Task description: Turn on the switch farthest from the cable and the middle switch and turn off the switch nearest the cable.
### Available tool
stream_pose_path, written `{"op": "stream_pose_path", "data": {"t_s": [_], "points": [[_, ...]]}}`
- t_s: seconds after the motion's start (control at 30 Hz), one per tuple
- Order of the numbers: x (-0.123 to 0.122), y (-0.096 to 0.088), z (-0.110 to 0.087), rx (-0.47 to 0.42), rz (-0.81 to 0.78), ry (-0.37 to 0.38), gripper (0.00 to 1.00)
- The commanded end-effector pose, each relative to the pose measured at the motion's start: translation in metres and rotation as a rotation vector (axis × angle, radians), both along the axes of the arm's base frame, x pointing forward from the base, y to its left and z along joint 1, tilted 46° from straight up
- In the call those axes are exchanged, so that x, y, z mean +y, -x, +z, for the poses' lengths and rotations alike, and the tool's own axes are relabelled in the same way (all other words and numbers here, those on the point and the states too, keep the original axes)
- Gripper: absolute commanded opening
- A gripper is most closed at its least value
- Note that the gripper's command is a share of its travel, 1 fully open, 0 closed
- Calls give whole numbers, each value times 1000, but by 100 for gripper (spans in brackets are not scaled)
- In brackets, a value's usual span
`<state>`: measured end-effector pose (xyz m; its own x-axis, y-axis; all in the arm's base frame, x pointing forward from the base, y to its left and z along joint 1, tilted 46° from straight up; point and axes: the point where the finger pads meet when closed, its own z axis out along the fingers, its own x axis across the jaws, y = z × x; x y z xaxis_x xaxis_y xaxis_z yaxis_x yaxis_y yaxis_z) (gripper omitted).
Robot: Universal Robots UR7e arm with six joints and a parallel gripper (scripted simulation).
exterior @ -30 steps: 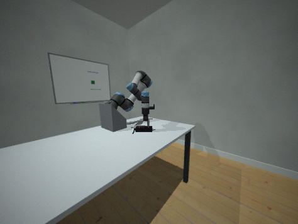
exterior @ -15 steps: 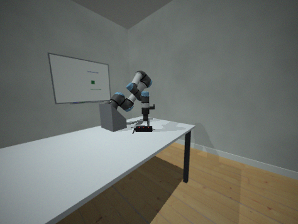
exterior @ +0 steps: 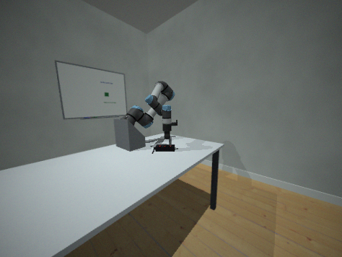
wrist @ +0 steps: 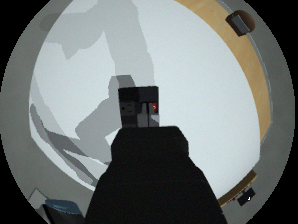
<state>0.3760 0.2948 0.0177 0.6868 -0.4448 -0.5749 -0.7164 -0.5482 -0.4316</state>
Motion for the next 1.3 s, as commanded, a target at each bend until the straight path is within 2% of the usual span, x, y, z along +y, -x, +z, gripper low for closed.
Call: {"op": "stream_pose_path", "data": {"t_s": [0.0, 1.27], "points": [[1, 0, -1, -1, -1, 0, 0], [5, 1, -5, -1, -1, 0, 0]]}}
